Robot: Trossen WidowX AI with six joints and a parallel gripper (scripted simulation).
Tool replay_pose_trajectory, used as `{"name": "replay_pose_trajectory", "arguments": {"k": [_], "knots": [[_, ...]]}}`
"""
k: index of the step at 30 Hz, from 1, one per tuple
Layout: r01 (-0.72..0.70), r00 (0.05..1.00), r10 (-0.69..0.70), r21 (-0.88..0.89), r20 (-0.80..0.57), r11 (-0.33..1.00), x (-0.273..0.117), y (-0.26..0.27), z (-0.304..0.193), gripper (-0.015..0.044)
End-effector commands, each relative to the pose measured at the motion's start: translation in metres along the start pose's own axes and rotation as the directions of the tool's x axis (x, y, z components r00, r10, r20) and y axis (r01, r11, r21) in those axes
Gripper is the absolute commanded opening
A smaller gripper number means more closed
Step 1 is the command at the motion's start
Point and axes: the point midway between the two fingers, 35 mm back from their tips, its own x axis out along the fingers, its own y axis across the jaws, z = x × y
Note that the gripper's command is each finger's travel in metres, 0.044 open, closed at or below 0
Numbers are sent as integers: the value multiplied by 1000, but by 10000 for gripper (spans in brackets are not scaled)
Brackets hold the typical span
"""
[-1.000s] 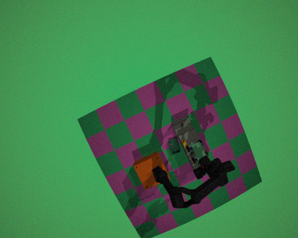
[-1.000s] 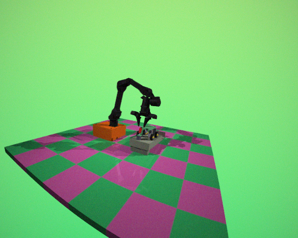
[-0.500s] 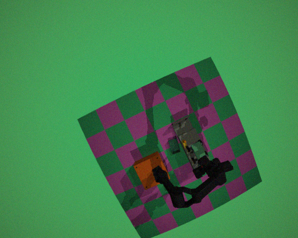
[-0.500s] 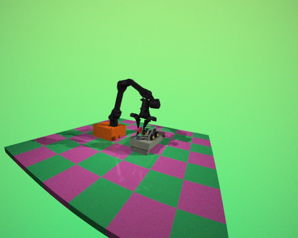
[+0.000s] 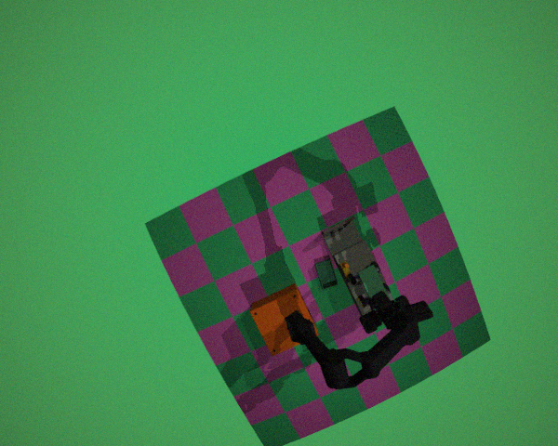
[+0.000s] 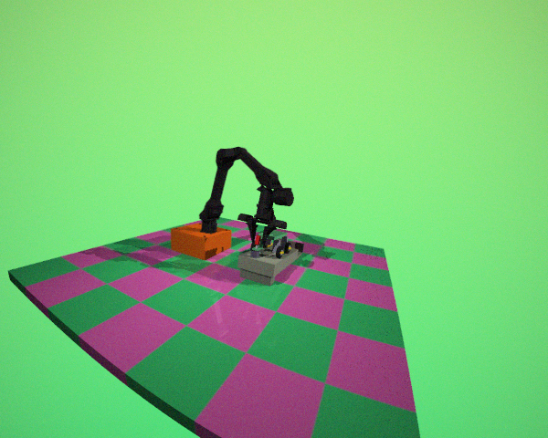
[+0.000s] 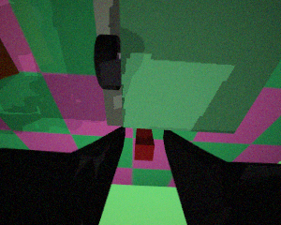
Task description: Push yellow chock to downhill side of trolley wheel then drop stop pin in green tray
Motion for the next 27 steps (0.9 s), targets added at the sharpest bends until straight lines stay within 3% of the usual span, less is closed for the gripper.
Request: {"name": "replay_pose_trajectory", "arguments": {"k": [1,5,10,19,27], "knots": [[-1,1000,1,-3,-2,1000,7,1,-1,190],[-1,1000,1,-3,-2,1000,11,1,-1,190],[-1,1000,1,0,0,1000,7,0,0,59],[-1,1000,1,0,0,1000,7,1,0,0],[-1,1000,1,-3,-2,1000,0,2,-1,0]]}}
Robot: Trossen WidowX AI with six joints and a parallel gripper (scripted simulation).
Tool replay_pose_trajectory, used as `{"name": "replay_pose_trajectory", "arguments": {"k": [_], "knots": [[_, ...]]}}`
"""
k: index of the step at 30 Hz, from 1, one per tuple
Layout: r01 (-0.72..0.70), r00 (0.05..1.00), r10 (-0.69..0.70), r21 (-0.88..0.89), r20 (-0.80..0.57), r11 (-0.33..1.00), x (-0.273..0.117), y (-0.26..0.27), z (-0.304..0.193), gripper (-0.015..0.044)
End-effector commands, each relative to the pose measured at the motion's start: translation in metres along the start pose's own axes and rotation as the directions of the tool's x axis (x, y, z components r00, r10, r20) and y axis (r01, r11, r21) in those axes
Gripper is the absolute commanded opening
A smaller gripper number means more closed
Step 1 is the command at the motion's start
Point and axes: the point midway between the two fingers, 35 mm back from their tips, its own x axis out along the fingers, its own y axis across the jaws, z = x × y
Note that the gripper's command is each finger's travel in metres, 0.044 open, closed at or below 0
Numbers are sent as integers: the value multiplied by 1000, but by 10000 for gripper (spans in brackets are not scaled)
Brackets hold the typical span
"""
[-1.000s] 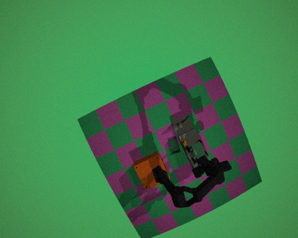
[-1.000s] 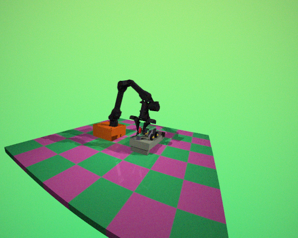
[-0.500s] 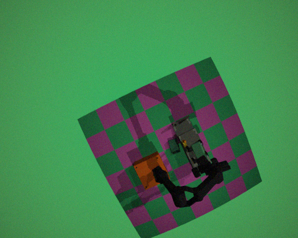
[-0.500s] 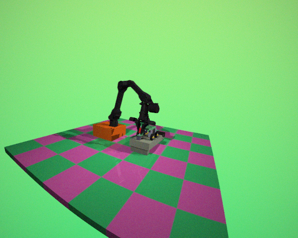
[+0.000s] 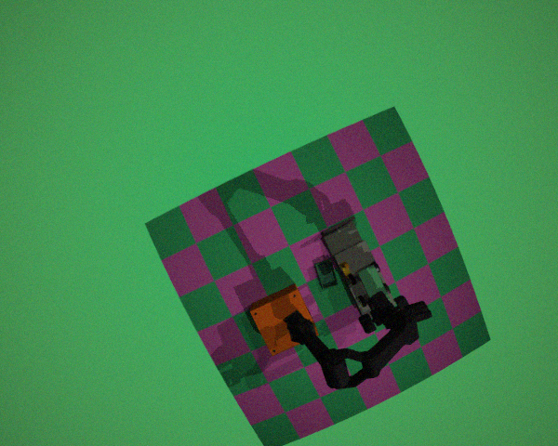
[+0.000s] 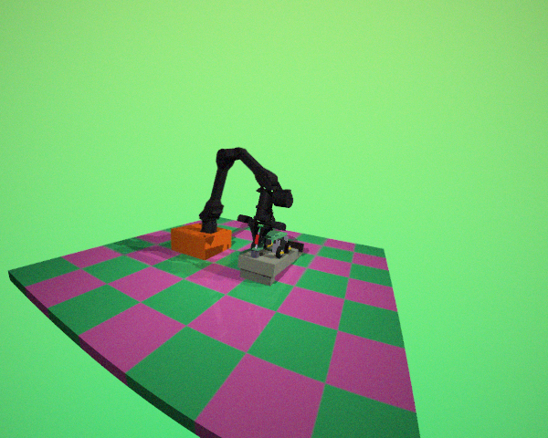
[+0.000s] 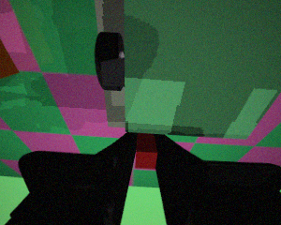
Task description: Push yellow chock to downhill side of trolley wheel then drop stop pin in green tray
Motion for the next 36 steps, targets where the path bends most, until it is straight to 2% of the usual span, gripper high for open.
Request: {"name": "replay_pose_trajectory", "arguments": {"k": [1,36], "knots": [[7,1000,-7,0,-2,1000,-5,0,-1,0],[7,1000,-7,0,-1,1000,-25,0,-2,0]]}}
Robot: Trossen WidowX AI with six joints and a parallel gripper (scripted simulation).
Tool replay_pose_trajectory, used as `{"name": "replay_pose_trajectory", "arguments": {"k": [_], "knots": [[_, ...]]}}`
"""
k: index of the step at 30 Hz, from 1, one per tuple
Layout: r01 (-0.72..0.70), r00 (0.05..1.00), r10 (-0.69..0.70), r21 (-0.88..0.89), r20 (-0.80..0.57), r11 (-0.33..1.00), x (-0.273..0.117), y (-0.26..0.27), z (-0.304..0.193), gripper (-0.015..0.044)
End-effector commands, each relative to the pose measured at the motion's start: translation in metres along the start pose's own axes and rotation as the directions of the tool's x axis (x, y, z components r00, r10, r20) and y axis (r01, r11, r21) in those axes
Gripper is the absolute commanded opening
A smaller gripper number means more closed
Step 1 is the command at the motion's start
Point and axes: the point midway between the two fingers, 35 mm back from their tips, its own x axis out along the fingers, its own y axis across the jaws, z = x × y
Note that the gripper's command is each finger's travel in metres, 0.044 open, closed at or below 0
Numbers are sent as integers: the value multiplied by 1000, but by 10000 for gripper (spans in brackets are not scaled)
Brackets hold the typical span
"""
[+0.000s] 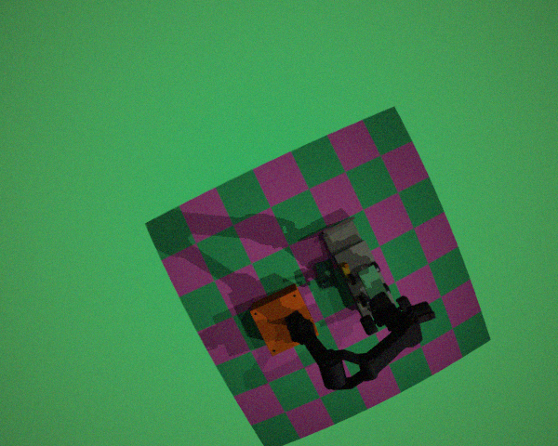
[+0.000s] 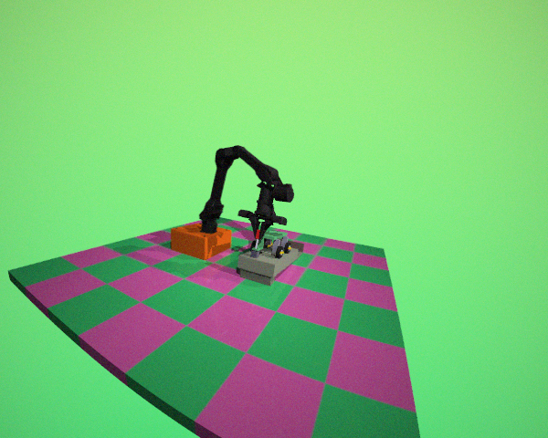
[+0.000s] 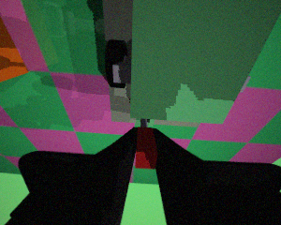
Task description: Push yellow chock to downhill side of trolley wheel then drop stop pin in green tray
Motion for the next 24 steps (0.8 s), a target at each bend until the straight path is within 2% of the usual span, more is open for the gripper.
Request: {"name": "replay_pose_trajectory", "arguments": {"k": [1,24], "knots": [[3,1000,-3,5,-6,1000,-5,0,-2,0],[3,1000,-3,5,-6,1000,-17,0,-5,0]]}}
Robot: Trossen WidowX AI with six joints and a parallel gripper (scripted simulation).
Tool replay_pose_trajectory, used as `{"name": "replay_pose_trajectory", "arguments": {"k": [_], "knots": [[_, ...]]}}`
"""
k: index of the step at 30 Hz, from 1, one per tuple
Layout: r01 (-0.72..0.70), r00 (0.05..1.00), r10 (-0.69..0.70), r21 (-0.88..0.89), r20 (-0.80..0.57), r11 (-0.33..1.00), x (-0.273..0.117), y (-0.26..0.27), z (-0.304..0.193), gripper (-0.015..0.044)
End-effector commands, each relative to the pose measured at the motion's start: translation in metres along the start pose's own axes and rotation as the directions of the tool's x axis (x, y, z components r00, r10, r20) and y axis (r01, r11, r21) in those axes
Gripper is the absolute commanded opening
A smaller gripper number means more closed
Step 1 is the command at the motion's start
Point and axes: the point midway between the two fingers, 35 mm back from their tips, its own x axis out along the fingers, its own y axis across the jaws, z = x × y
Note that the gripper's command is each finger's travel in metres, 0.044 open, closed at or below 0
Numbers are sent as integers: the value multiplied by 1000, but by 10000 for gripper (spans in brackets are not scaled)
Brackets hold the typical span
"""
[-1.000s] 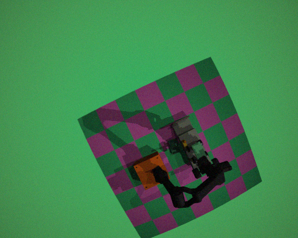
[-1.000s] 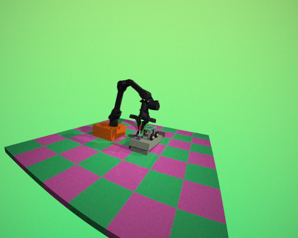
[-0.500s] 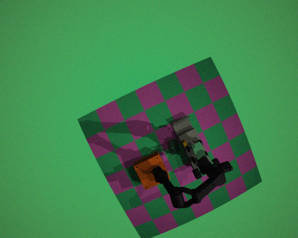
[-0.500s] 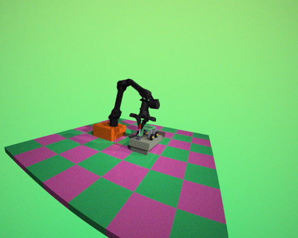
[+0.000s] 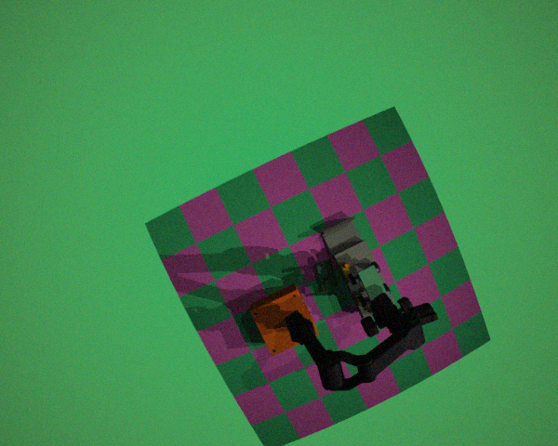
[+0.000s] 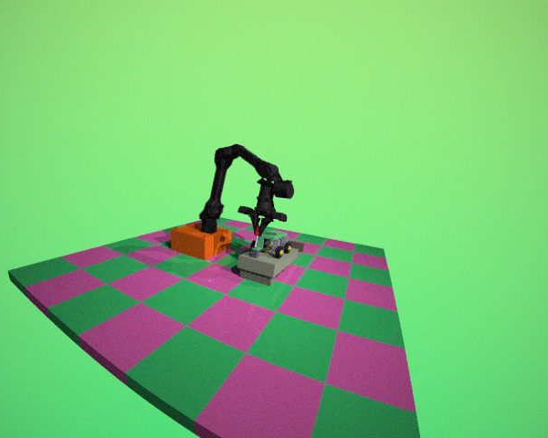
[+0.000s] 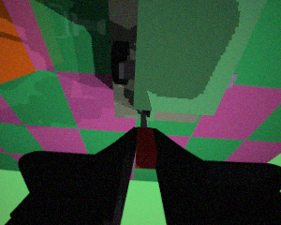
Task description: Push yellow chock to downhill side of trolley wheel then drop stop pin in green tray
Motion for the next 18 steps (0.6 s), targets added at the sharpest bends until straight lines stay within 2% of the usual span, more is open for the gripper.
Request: {"name": "replay_pose_trajectory", "arguments": {"k": [1,18], "knots": [[7,1000,-7,5,-6,1000,-4,-2,-3,0],[7,1000,-7,5,-7,1000,-6,-2,-12,0]]}}
